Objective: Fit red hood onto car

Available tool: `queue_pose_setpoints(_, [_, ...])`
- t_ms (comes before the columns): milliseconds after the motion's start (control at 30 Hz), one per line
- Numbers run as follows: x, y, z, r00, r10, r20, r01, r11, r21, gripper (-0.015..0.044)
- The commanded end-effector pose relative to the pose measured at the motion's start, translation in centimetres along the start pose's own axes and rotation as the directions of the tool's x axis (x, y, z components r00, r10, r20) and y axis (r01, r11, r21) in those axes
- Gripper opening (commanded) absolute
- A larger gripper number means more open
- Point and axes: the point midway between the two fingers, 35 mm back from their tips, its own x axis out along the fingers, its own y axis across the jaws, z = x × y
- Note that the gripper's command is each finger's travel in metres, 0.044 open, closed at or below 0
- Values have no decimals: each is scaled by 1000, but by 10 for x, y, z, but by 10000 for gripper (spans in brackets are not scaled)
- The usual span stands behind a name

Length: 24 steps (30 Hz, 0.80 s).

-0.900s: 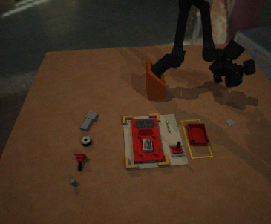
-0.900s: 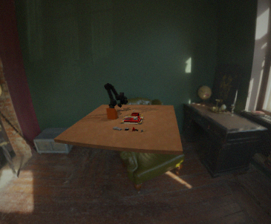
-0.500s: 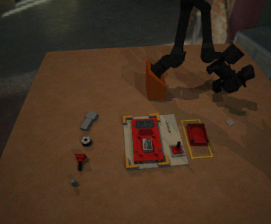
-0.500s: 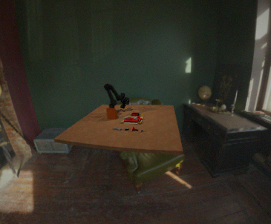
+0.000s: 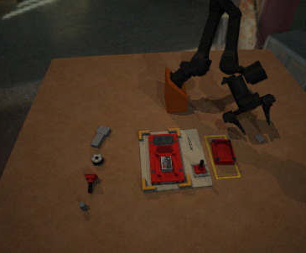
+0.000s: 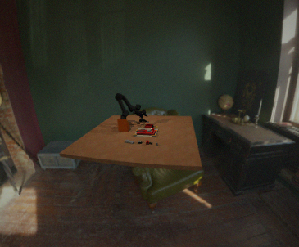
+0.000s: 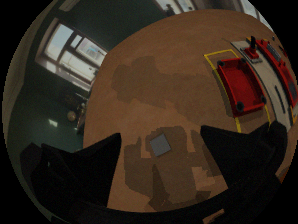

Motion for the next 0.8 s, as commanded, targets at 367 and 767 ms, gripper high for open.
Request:
queue_pose_setpoints(367, [-34, -88, 85, 851, -330, 409, 455, 852, -258, 440])
queue_pose_setpoints(767, [-32, -89, 84, 851, -330, 409, 455, 853, -258, 440])
